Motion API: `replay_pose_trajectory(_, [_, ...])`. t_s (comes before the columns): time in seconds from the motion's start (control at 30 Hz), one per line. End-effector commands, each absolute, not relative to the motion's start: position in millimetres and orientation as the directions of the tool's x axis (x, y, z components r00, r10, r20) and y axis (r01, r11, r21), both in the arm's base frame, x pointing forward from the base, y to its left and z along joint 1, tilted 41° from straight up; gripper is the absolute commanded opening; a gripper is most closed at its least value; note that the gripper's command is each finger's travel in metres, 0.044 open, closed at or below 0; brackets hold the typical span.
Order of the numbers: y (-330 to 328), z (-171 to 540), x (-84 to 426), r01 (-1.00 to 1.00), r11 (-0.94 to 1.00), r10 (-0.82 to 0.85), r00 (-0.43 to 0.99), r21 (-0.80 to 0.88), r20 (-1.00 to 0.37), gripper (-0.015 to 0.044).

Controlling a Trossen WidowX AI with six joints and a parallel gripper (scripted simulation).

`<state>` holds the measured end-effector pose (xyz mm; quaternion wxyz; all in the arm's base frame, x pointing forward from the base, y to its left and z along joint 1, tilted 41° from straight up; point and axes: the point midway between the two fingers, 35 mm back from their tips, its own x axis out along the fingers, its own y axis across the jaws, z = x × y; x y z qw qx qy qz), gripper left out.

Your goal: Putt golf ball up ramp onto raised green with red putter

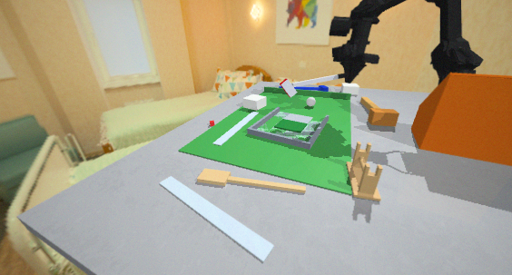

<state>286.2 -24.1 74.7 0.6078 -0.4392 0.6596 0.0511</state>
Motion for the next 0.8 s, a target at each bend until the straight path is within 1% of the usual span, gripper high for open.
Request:
replay_pose_trajectory(0.0, [-44.9, 93.1, 279.7, -0.538, 0.667, -0.540, 0.127, -0.516, -0.832, 0.0000])
replay_pose_trajectory(0.27, [-88.1, 129.2, 257.7, -0.290, 0.744, -0.597, 0.114, -0.601, -0.794, 0.0000])
replay_pose_trajectory(0.53, [-124.6, 161.9, 225.7, -0.029, 0.752, -0.655, 0.083, -0.659, -0.751, 0.0000])
replay_pose_trajectory(0.77, [-130.3, 161.1, 223.3, -0.007, 0.749, -0.660, 0.079, -0.662, -0.747, 0.0000])
